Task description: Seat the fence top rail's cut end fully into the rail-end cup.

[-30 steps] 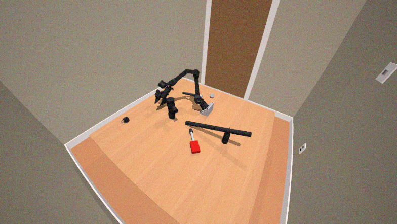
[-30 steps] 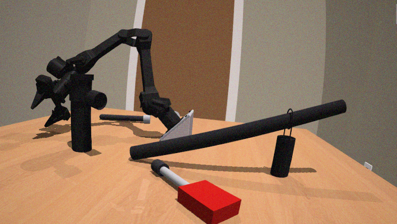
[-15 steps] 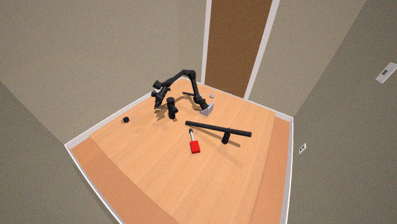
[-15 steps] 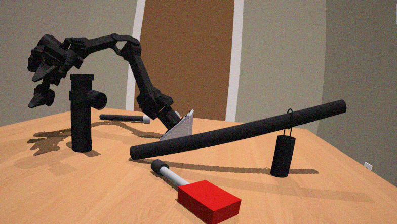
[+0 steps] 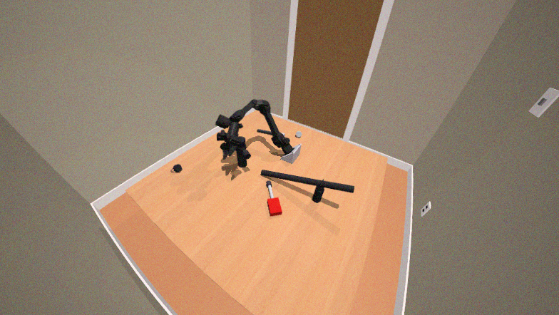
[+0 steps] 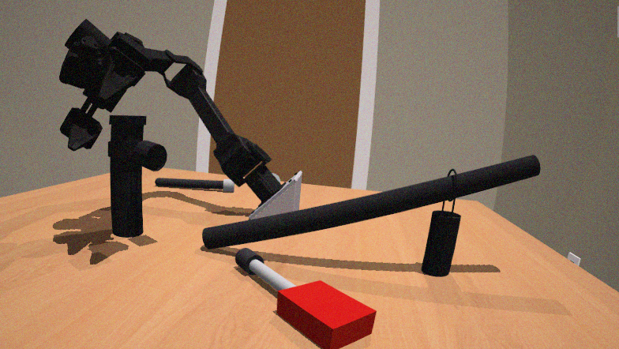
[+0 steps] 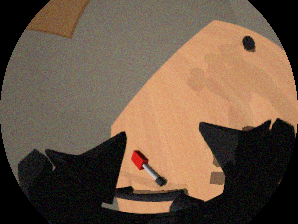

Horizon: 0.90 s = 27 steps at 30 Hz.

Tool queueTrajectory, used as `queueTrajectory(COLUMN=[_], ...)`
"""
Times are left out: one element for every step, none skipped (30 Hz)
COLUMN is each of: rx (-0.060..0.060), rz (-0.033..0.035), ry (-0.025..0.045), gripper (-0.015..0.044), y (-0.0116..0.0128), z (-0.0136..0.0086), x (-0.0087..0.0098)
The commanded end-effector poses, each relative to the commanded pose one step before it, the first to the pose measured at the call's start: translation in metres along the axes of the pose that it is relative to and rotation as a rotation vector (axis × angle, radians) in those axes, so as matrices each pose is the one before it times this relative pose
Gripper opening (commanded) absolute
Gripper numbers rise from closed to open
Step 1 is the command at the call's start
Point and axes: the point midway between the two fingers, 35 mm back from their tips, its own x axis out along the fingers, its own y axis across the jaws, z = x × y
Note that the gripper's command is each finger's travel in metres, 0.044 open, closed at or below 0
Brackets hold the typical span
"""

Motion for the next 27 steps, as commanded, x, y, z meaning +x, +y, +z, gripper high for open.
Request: queueTrajectory(rx=[-0.0289, -0.0102, -0.0046, -0.0094, -0.0132, -0.0165, -0.0195, -0.0223, -0.0248, -0.0271, -0.0292, -0.031, -0.0325, -0.0338, -0.0349, -0.0357, -0.0363, -0.0367, -0.0369, -0.0368, -0.0296, -0.0176, -0.0059, 0.0, 0.0, 0.0, 0.0], rz=[0.01802, 0.00076, -0.0055, -0.01072, -0.01474, -0.01818, -0.02144, -0.02449, -0.02731, -0.02987, -0.03216, -0.03418, -0.03584, -0.03732, -0.03844, -0.03926, -0.03979, -0.04002, -0.03998, -0.0396, -0.03158, -0.01872, -0.0062, 0.0, 0.0, 0.0, 0.0], ry=[0.12262, 0.03216, 0.03481, 0.04771, 0.04704, 0.04367, 0.03996, 0.03595, 0.03167, 0.02715, 0.02243, 0.01753, 0.01248, 0.00738, 0.00218, -0.00304, -0.00826, -0.01344, -0.01856, -0.02353, -0.02257, -0.01504, -0.00526, 0.0, 0.0, 0.0, 0.0], gripper=[0.044, 0.044, 0.044, 0.044, 0.044, 0.044, 0.044, 0.044, 0.044, 0.044, 0.044, 0.044, 0.044, 0.044, 0.044, 0.044, 0.044, 0.044, 0.044, 0.044, 0.044, 0.044, 0.044, 0.044, 0.044, 0.044, 0.044], y=[0.03391, 0.00881, 0.00806, 0.01119, 0.01128, 0.01081, 0.01034, 0.00986, 0.00937, 0.00889, 0.00841, 0.00794, 0.00746, 0.00702, 0.00657, 0.00614, 0.00573, 0.00533, 0.00495, 0.00458, 0.00344, 0.00194, 0.00062, 0.0, 0.0, 0.0, 0.0], z=[-0.0281, -0.00732, -0.00773, -0.01101, -0.01142, -0.01124, -0.01101, -0.01073, -0.01041, -0.01005, -0.00965, -0.00921, -0.00871, -0.00821, -0.00767, -0.00709, -0.00648, -0.00585, -0.0052, -0.00451, -0.00311, -0.00161, -0.00049, 0.0, 0.0, 0.0, 0.0], x=[0.0126, 0.00321, 0.00233, 0.00285, 0.00242, 0.00185, 0.00125, 0.00064, 0.00002, -0.00062, -0.00126, -0.00191, -0.00257, -0.00323, -0.0039, -0.00457, -0.00523, -0.0059, -0.00655, -0.0072, -0.0063, -0.004, -0.00137, 0.0, 0.0, 0.0, 0.0])
